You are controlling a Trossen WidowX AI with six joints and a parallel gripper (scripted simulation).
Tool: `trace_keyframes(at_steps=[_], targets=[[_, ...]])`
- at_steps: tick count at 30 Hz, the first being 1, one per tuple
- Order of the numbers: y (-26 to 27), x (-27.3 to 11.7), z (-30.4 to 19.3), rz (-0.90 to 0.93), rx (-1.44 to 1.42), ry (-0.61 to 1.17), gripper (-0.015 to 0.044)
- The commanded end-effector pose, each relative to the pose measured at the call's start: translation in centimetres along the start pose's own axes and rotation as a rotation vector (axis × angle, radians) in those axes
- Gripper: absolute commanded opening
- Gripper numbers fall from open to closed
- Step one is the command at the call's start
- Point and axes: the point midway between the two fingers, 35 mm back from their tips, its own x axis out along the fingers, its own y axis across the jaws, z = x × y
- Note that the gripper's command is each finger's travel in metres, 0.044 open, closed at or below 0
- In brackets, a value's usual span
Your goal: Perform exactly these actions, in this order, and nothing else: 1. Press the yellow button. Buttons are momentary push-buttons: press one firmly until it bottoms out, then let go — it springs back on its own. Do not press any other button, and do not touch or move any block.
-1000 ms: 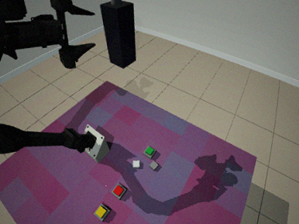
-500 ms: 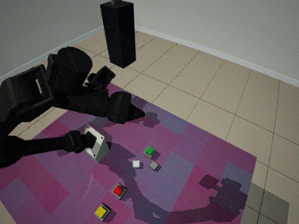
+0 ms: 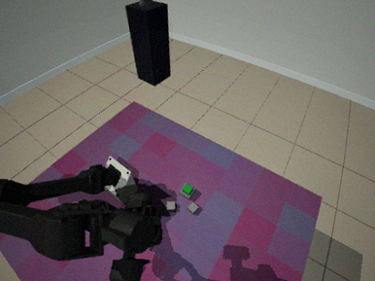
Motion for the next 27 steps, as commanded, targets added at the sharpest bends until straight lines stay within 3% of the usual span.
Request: trace_keyframes(at_steps=[1, 6, 15, 21, 27], targets=[[-2.5, 3.6, -6.1, -0.039, 0.299, 0.203, 0.0400], [-3.7, 5.8, -11.5, -0.087, 0.539, 0.368, 0.0400], [-3.7, 5.9, -11.9, -0.091, 0.556, 0.380, 0.0400], [-3.6, 11.4, -14.1, -0.093, 0.556, 0.380, 0.0242], [-3.6, 11.6, -14.3, -0.094, 0.556, 0.380, 0.0085]])
